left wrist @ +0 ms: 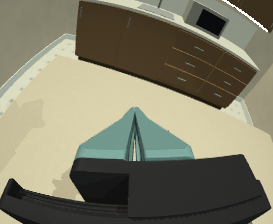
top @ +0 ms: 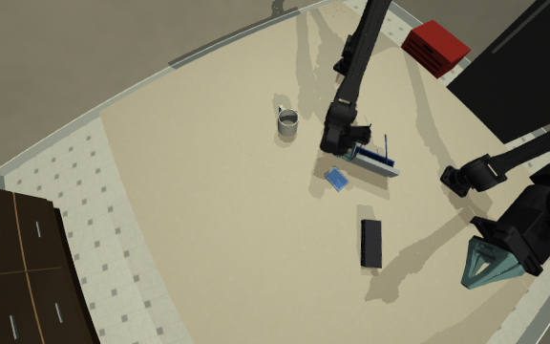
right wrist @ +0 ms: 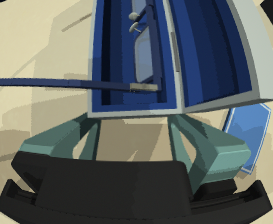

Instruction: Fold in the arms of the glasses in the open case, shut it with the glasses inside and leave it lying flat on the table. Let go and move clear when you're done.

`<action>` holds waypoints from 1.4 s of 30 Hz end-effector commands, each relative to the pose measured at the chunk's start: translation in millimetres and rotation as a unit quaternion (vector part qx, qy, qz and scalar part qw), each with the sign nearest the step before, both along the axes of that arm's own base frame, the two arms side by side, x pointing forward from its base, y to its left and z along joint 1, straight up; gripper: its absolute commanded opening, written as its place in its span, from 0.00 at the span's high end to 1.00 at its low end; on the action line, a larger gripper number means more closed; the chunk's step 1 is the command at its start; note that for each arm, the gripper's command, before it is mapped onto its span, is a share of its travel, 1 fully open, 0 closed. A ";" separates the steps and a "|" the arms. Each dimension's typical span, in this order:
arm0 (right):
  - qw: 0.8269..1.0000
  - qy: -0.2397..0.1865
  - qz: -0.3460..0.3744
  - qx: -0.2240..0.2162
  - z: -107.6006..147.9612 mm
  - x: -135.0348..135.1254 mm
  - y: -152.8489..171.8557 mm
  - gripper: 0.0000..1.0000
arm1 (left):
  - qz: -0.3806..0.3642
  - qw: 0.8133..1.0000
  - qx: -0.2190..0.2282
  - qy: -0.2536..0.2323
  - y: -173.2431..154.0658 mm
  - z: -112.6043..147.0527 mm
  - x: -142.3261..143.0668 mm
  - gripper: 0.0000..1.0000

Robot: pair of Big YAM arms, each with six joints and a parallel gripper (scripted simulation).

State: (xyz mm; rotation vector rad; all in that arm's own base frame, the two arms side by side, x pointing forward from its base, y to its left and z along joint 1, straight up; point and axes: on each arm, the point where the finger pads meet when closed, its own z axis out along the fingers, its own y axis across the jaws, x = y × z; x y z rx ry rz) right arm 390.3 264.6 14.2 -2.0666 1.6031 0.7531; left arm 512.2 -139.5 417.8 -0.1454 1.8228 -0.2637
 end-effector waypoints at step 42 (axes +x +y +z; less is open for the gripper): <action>1.000 -0.016 -0.002 0.009 15.2 10.0 -0.9 0.43 | 0.012 0.980 -0.076 0.182 -276.6 -118.1 -239.2 1.00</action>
